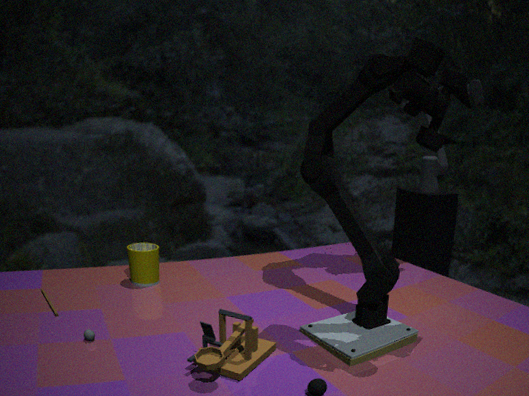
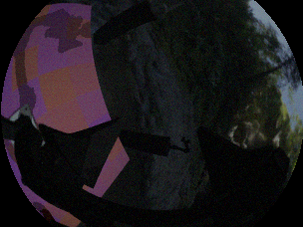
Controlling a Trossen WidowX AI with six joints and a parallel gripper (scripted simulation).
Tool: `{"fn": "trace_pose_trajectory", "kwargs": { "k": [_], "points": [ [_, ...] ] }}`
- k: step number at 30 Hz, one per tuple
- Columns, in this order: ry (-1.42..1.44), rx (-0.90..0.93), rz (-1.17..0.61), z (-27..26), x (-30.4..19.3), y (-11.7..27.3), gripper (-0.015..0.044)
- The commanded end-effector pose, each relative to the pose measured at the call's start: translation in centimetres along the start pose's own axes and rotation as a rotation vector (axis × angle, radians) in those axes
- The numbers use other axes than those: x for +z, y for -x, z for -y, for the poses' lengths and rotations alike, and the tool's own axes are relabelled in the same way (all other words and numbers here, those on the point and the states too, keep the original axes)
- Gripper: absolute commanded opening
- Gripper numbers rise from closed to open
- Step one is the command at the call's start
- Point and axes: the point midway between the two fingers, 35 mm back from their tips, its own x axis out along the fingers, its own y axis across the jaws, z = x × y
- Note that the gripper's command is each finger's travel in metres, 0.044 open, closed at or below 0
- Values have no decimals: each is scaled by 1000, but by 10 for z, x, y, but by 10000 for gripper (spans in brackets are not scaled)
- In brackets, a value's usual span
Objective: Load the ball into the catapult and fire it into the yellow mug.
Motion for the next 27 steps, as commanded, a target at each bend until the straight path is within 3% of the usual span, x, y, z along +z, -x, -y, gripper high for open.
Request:
{"fn": "trace_pose_trajectory", "kwargs": {
  "k": [1,14,27],
  "points": [
    [-113,11,-111,-3,-31,-2,440],
    [-417,-5,-430,-20,-116,17,440],
    [-700,-57,-723,-50,-186,60,440]
  ]
}}
